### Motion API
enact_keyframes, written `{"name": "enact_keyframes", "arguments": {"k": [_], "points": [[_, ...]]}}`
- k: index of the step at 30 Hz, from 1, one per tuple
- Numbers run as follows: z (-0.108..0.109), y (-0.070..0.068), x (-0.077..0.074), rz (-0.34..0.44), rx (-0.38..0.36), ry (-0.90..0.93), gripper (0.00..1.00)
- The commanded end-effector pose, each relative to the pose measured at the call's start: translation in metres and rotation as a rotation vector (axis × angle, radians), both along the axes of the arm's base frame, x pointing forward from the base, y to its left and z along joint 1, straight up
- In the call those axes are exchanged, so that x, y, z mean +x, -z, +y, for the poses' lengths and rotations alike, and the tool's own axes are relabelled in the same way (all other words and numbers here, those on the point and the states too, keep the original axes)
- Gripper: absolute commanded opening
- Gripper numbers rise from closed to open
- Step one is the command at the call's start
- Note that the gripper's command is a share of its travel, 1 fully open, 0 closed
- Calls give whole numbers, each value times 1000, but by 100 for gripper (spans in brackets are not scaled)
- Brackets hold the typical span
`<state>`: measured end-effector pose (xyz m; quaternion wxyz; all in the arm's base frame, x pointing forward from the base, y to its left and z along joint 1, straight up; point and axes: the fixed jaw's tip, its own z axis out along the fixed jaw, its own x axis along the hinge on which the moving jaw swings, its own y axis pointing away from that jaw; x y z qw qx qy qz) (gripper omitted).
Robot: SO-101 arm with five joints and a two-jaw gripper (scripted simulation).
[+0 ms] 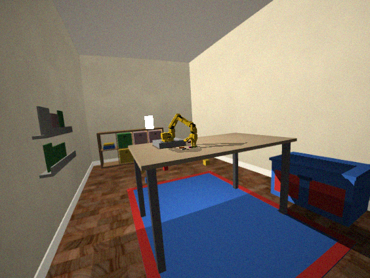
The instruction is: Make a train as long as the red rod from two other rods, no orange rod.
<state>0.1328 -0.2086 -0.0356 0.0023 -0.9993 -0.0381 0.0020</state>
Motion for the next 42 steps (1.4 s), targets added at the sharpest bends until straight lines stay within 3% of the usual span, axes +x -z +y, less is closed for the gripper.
{"name": "enact_keyframes", "arguments": {"k": [1,42], "points": [[0,-1,-3,-2,0,3,17],[-9,-4,-2,-2,0,3,17]]}}
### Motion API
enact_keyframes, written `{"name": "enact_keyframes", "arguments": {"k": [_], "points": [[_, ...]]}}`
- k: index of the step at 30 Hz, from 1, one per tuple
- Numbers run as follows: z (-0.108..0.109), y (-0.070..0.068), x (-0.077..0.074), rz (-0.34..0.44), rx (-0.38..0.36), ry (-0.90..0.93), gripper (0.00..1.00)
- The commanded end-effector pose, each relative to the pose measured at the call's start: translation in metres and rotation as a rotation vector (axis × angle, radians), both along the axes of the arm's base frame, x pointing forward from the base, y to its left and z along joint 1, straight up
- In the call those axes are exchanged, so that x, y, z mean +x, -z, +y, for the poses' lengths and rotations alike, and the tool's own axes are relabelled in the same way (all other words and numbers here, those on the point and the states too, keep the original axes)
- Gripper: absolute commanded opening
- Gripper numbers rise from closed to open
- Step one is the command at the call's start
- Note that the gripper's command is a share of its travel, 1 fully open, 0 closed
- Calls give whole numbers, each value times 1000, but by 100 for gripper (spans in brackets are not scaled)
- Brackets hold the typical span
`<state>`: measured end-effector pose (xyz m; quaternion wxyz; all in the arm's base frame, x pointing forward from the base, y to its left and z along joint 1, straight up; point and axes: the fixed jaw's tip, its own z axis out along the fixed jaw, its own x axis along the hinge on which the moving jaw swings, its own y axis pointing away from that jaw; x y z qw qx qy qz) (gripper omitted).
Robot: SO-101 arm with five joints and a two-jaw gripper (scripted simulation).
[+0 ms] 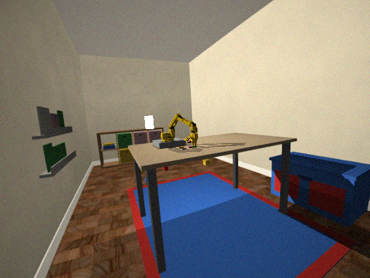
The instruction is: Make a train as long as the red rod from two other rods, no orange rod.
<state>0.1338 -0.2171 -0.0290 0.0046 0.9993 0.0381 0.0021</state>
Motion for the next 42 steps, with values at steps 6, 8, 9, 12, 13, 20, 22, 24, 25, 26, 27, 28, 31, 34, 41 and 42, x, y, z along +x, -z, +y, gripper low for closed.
{"name": "enact_keyframes", "arguments": {"k": [6,8,9,12,13,20,22,24,25,26,27,28,31,34,41,42], "points": [[0,0,-3,7,13,3,17],[0,-2,-3,7,13,3,17],[0,-3,-3,7,13,3,17],[0,-6,-3,7,13,3,17],[0,-6,-3,7,13,3,17],[0,-13,-3,7,13,3,17],[0,-15,-3,7,13,3,17],[0,-16,-3,7,13,3,17],[0,-17,-3,7,13,3,17],[0,-17,-3,7,13,3,17],[0,-17,-3,7,13,3,17],[0,-17,-3,7,13,3,17],[0,-17,-3,7,13,3,17],[0,-17,-3,7,13,3,17],[0,-22,-3,7,13,3,17],[0,-24,-3,7,13,3,17]]}}
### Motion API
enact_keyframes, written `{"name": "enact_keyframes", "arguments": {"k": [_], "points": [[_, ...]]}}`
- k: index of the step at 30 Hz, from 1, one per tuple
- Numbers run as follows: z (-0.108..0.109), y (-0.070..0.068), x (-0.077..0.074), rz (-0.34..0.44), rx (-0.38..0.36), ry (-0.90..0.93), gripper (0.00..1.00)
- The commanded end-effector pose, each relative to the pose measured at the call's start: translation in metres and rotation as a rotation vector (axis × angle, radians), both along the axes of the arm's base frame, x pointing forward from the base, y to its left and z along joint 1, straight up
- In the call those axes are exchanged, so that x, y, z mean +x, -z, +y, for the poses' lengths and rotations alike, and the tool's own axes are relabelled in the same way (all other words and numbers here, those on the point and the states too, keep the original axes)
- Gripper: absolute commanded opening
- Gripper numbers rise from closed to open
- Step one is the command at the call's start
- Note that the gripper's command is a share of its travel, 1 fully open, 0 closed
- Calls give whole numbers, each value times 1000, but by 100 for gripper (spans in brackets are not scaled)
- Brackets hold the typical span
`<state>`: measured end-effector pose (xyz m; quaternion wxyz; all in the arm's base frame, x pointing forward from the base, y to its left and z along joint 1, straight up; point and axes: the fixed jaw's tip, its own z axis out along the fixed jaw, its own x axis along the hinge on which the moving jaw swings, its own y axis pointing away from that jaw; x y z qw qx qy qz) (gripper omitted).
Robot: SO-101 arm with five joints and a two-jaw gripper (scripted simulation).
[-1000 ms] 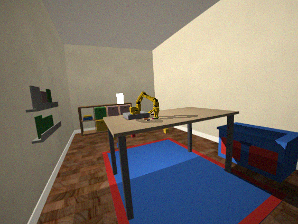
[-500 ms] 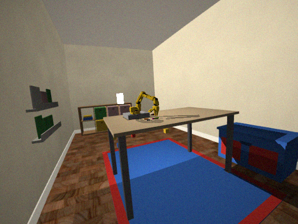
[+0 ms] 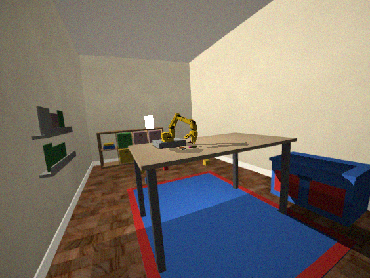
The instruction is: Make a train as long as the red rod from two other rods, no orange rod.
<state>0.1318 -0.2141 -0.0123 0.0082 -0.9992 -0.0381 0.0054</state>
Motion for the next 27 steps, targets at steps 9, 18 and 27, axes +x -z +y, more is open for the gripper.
{"name": "enact_keyframes", "arguments": {"k": [9,18,27], "points": [[-4,-19,-1,-9,-12,3,17],[-3,-30,-1,-9,-12,3,17],[-3,-31,-1,-9,-12,3,17]]}}
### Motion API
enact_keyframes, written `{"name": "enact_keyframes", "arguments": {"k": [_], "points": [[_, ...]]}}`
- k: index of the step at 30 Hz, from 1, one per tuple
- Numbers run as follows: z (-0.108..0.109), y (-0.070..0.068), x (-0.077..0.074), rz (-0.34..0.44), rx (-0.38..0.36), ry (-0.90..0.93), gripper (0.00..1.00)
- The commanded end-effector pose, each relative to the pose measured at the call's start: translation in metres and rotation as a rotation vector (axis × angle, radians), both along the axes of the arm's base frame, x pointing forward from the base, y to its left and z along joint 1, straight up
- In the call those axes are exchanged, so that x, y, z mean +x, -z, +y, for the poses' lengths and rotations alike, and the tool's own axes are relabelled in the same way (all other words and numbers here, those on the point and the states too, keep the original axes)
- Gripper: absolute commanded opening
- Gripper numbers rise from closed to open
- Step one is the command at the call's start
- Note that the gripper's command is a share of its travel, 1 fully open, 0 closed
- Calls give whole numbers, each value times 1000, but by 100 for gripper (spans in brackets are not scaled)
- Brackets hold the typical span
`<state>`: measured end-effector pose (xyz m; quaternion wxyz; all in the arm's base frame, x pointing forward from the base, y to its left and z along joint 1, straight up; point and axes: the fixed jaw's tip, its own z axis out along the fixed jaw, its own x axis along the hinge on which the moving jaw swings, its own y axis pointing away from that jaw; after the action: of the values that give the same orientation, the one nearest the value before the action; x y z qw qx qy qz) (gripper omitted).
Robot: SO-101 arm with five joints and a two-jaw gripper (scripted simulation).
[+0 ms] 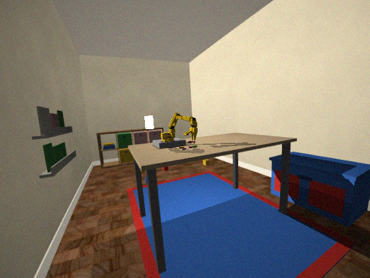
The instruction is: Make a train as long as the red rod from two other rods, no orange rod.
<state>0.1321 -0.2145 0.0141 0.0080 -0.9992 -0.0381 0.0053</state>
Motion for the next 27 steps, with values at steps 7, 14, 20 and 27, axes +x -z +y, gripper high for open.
{"name": "enact_keyframes", "arguments": {"k": [7,14,20,27], "points": [[-3,-4,-2,-9,-12,3,17],[-3,-4,-2,-9,-12,3,17],[1,-8,3,-12,-17,-21,17],[29,-32,27,-40,-51,-184,17]]}}
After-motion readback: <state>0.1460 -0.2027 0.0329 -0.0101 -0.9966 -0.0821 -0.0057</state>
